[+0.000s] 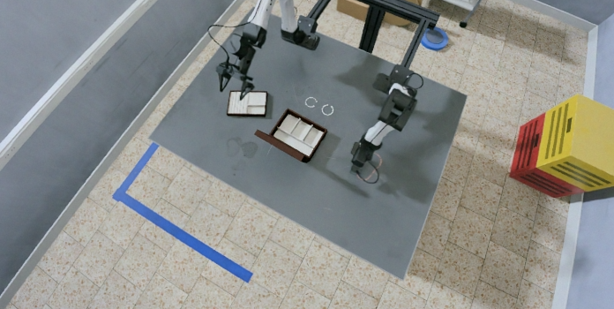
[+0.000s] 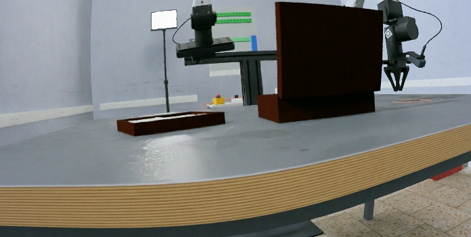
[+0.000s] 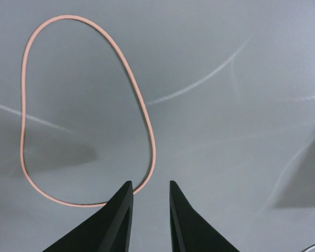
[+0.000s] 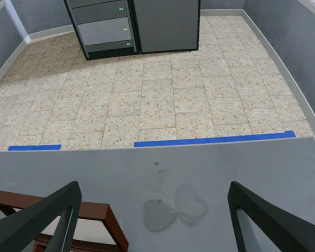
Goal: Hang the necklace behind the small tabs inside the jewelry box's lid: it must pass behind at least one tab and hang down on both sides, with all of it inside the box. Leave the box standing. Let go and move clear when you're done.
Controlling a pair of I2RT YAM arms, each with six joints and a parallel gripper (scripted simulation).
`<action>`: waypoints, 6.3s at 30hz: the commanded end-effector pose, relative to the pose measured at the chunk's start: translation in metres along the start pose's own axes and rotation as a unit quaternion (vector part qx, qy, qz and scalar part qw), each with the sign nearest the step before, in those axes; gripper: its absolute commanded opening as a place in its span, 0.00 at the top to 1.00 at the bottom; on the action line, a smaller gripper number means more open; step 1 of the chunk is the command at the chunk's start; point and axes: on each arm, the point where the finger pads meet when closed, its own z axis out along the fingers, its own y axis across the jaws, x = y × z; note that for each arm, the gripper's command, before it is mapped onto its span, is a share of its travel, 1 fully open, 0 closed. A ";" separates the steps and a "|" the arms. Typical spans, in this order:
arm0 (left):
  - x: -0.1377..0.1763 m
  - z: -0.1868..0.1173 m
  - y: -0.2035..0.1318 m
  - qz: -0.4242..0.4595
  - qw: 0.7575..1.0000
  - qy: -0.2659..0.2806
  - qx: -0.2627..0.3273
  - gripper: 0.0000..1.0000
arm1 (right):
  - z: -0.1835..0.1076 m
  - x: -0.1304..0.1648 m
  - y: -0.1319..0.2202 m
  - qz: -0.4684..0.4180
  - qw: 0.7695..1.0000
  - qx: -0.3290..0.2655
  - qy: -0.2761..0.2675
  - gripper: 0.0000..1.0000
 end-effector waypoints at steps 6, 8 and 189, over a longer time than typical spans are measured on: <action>-0.018 0.005 -0.002 0.000 1.000 -0.025 0.008 0.75 | -0.008 -0.021 0.004 0.002 1.000 -0.004 -0.026 0.00; -0.022 0.000 -0.005 0.002 0.999 -0.034 0.007 0.75 | -0.008 -0.021 0.004 0.002 1.000 -0.004 -0.026 0.00; -0.036 -0.025 -0.004 -0.152 0.979 -0.134 0.035 0.97 | -0.008 -0.021 0.004 0.002 1.000 -0.004 -0.026 0.00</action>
